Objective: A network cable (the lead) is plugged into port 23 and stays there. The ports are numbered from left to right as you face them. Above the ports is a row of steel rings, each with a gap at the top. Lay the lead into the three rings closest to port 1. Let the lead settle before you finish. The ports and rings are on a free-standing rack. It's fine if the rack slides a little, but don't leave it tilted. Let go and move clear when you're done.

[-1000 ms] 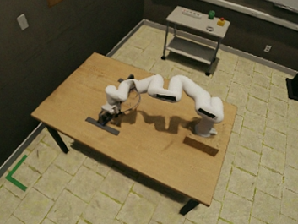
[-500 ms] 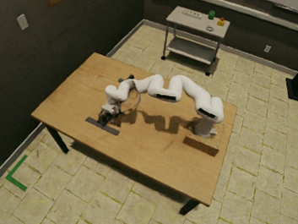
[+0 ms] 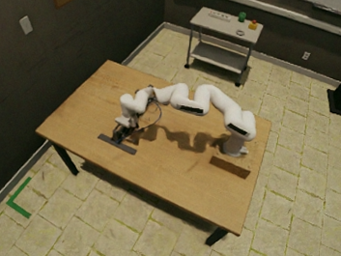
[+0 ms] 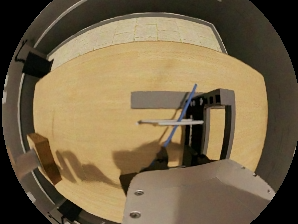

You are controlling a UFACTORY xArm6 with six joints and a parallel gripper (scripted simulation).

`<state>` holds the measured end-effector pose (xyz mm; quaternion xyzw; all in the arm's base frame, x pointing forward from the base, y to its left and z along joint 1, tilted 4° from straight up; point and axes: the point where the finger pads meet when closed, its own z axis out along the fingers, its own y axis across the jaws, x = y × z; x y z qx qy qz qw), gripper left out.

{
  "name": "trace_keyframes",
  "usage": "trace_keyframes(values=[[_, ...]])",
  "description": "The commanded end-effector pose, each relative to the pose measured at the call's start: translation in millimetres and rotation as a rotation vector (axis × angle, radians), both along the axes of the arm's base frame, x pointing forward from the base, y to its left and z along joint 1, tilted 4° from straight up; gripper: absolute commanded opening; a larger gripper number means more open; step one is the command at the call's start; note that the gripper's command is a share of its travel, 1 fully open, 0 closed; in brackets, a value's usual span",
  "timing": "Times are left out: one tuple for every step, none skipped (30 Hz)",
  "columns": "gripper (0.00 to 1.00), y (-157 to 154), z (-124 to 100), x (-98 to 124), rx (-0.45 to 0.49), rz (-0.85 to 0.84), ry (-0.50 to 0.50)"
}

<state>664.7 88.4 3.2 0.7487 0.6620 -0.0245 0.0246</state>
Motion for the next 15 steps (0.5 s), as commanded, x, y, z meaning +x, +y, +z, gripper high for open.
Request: trace_keyframes(values=[[0.33, 2, 20, 2, 0.001, 0.0, -0.006], [0.33, 2, 24, 2, 0.001, 0.0, -0.006], [0.33, 2, 24, 2, 0.001, 0.0, -0.006], [0.33, 2, 24, 2, 0.001, 0.0, -0.006], [0.33, 2, 27, 2, 0.001, 0.0, -0.006], [0.33, 2, 30, 1, 0.001, 0.0, -0.006], [0.33, 2, 33, 1, 0.001, 0.0, -0.006], [0.33, 3, 36, 1, 0.001, 0.0, -0.006], [0.33, 3, 38, 1, 0.001, 0.0, -0.006], [0.33, 3, 41, 1, 0.001, 0.0, -0.006], [0.33, 3, 43, 1, 0.001, 0.0, -0.006], [0.33, 3, 45, 1, 0.001, 0.0, -0.006], [0.33, 3, 46, 1, 0.001, 0.0, -0.006], [0.33, 3, 48, 1, 0.001, 0.0, -0.006], [0.33, 4, 49, 1, 0.001, 0.0, -0.006]])
